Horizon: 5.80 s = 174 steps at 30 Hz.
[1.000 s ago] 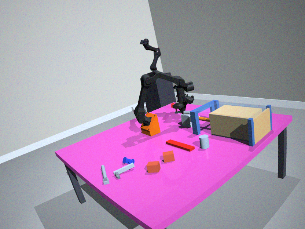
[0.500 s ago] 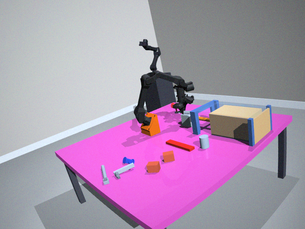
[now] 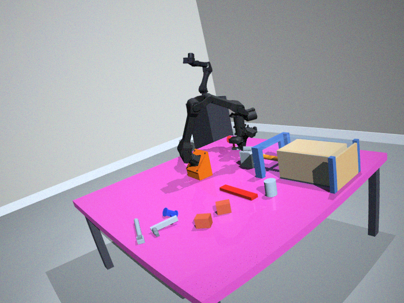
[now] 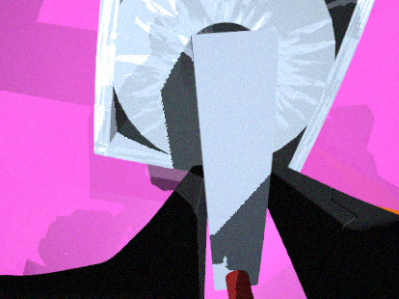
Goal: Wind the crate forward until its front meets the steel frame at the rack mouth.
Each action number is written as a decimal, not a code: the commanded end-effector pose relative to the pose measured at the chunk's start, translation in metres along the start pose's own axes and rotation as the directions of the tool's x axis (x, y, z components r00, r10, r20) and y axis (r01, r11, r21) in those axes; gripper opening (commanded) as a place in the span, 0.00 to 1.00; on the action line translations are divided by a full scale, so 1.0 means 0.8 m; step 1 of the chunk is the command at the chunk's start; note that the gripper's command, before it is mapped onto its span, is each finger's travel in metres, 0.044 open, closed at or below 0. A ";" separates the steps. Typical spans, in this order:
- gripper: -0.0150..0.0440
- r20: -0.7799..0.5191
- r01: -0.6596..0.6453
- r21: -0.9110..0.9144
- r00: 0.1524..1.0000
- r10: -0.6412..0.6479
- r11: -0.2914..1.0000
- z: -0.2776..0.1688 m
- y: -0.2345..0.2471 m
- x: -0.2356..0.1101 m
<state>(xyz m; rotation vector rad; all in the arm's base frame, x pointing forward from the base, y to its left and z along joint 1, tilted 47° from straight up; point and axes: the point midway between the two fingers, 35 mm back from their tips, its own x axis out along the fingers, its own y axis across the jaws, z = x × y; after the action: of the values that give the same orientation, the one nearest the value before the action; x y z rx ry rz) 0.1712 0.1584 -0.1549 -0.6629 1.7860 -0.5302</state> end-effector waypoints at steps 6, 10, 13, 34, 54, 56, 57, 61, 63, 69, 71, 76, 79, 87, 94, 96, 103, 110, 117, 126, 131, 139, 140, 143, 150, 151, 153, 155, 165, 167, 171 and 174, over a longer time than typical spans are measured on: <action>0.25 -0.006 -0.001 0.001 1.000 0.001 1.000 0.000 0.001 0.005; 0.25 -0.009 0.005 -0.099 1.000 -0.006 0.995 0.000 -0.004 0.005; 0.25 -0.010 0.006 -0.107 1.000 -0.007 0.994 0.000 -0.004 0.005; 0.25 -0.010 0.006 -0.111 1.000 -0.007 0.994 0.001 -0.004 0.006; 0.25 -0.007 0.000 -0.018 1.000 -0.001 1.000 0.000 0.001 0.006; 0.25 -0.006 -0.001 0.008 1.000 0.001 1.000 0.000 0.002 0.006; 0.25 -0.005 -0.002 0.020 1.000 0.002 1.000 0.000 0.002 0.006; 0.25 -0.004 -0.003 0.039 1.000 0.003 0.999 0.001 0.002 0.005; 0.25 -0.004 -0.003 0.045 1.000 0.004 0.999 0.001 0.002 0.005; 0.25 -0.006 -0.001 0.005 1.000 0.001 1.000 0.001 -0.001 0.005; 0.25 -0.006 -0.001 0.005 1.000 0.001 1.000 0.001 -0.001 0.005; 0.25 -0.006 -0.001 0.005 1.000 0.001 1.000 0.001 -0.001 0.005; 0.25 -0.005 -0.002 0.029 1.000 0.003 1.000 0.001 0.001 0.005; 0.25 -0.004 -0.003 0.031 1.000 0.003 1.000 0.001 0.001 0.005; 0.25 -0.003 -0.005 0.075 1.000 0.006 0.997 0.001 0.004 0.005; 0.25 -0.003 -0.005 0.075 1.000 0.006 0.997 0.001 0.004 0.005; 0.25 -0.005 -0.002 0.028 1.000 0.003 1.000 0.001 0.001 0.005; 0.25 -0.008 0.003 -0.053 1.000 -0.003 0.999 0.001 -0.001 0.005; 0.25 -0.009 0.005 -0.099 1.000 -0.006 0.995 0.001 -0.003 0.005; 0.25 -0.009 0.004 -0.078 1.000 -0.005 0.997 0.001 -0.002 0.005; 0.25 -0.008 0.003 -0.056 1.000 -0.003 0.998 0.001 -0.001 0.005; 0.25 -0.006 0.000 -0.016 1.000 0.000 1.000 0.001 0.001 0.005; 0.25 -0.006 0.000 -0.011 1.000 0.000 1.000 0.001 0.001 0.006; 0.25 -0.006 0.000 -0.011 1.000 0.000 1.000 0.001 0.001 0.006; 0.30 0.002 0.004 -0.021 1.000 -0.004 1.000 0.001 -0.002 0.000; 0.34 0.002 0.004 -0.021 1.000 -0.004 1.000 0.001 -0.002 0.000; 0.43 0.002 0.004 -0.021 1.000 -0.004 1.000 0.001 -0.002 0.000; 0.52 0.002 0.004 -0.021 1.000 -0.004 1.000 0.001 -0.002 0.000; 0.97 0.002 0.004 -0.021 1.000 -0.004 1.000 0.001 -0.002 0.000; 1.00 0.002 0.004 -0.021 1.000 -0.004 1.000 0.001 -0.002 0.000; 1.00 0.007 0.008 -0.022 1.000 -0.007 1.000 0.003 0.001 -0.015; 1.00 0.020 0.015 -0.022 1.000 -0.014 1.000 0.005 0.006 -0.050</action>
<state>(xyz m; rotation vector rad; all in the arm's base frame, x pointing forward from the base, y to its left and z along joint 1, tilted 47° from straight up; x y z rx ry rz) 0.1763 0.1681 -0.1425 -0.7015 1.7936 -0.5265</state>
